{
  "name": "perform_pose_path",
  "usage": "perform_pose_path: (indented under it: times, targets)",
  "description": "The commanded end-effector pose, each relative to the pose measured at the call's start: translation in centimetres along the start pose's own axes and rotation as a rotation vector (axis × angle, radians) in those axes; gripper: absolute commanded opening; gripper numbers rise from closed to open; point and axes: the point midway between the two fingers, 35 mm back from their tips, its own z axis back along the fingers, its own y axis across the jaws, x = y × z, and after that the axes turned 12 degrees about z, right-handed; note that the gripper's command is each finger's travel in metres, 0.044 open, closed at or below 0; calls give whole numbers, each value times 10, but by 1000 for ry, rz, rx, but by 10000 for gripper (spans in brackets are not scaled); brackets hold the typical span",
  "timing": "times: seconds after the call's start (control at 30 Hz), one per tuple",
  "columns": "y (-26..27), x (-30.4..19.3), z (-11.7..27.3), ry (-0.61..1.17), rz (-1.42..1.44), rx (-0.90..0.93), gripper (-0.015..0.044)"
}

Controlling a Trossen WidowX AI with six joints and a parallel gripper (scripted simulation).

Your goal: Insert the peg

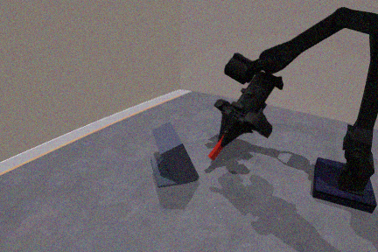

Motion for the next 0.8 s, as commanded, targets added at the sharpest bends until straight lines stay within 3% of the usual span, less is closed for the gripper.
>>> perform_pose_path:
  times: [0.0,0.77]
  targets:
    - [2,4,1,34,-4,8,0]
    - [19,16,12,187,-10,72,0]
